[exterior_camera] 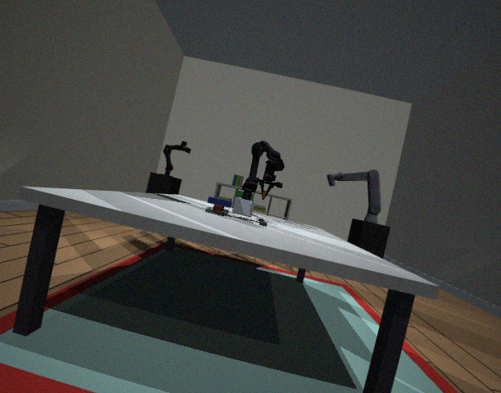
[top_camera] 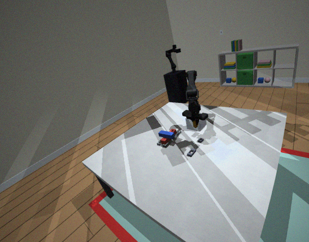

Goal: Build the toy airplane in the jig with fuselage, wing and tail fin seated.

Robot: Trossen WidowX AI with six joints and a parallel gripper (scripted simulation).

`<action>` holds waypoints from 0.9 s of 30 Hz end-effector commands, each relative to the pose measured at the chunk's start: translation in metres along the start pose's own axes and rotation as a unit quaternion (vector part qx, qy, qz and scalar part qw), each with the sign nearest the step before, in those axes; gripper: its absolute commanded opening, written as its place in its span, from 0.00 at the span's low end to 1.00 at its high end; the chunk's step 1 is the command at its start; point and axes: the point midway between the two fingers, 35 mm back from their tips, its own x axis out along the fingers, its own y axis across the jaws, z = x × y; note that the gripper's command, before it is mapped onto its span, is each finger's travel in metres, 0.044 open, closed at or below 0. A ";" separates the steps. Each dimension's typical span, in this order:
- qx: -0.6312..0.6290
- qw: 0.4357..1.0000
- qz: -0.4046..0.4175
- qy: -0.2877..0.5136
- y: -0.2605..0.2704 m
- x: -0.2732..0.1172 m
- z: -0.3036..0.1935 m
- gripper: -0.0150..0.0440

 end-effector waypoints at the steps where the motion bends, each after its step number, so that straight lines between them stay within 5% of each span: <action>1: -0.007 1.000 0.000 0.001 -0.011 0.003 0.008 0.25; 27: -0.035 0.999 -0.005 0.000 -0.088 0.019 0.041 0.25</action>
